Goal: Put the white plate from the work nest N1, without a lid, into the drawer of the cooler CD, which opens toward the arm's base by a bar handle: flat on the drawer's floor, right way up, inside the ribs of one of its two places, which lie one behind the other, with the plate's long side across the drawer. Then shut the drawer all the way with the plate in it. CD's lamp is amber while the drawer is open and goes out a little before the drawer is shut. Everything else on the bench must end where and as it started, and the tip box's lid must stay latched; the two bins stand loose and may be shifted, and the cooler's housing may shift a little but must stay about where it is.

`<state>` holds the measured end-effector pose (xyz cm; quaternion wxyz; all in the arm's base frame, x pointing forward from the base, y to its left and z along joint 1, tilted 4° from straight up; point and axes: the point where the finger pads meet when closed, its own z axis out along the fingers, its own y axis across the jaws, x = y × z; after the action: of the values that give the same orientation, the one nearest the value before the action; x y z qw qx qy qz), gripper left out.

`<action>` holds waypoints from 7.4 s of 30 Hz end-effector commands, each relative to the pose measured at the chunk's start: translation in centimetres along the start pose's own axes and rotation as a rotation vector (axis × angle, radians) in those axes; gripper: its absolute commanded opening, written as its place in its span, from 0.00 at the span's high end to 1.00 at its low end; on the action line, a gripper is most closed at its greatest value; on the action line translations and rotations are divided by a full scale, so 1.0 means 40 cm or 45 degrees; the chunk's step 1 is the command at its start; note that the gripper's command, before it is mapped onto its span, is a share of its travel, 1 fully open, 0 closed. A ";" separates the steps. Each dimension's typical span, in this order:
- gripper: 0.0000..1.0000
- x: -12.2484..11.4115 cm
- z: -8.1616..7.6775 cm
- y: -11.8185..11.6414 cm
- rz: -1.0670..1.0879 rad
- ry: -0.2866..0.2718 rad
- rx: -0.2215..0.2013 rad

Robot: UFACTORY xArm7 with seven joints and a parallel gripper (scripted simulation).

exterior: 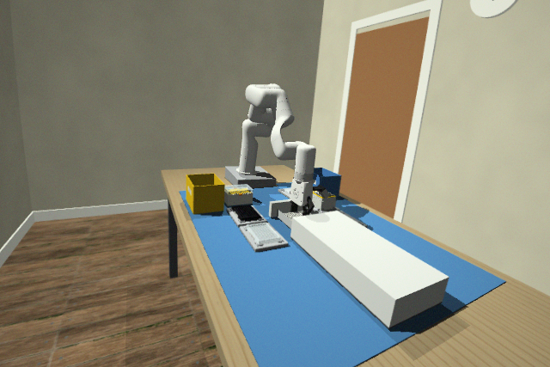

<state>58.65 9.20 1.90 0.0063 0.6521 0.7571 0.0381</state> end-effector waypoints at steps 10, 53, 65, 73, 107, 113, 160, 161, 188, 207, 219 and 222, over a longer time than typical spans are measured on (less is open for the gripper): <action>1.00 0.000 -0.005 0.005 0.000 0.000 -0.007; 0.00 0.000 -0.003 0.005 0.000 0.000 -0.006; 0.00 0.000 -0.003 0.005 0.000 0.000 -0.006; 0.00 0.000 -0.003 0.005 0.000 0.000 -0.007; 0.00 0.000 -0.082 0.004 0.000 0.000 -0.006; 0.00 0.000 -0.098 0.004 0.000 0.000 -0.006; 0.00 0.000 -0.278 0.004 0.000 0.000 -0.007; 0.00 0.000 -0.278 0.004 0.000 0.000 -0.007; 1.00 0.000 -0.301 -0.108 0.000 -0.001 -0.006; 1.00 0.000 -0.268 -0.318 0.000 -0.001 -0.005; 1.00 0.000 -0.258 -0.383 0.000 0.000 -0.005; 1.00 0.000 -0.258 -0.383 0.000 0.000 -0.005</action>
<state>42.83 6.45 11.05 0.0064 0.6521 0.7571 0.0382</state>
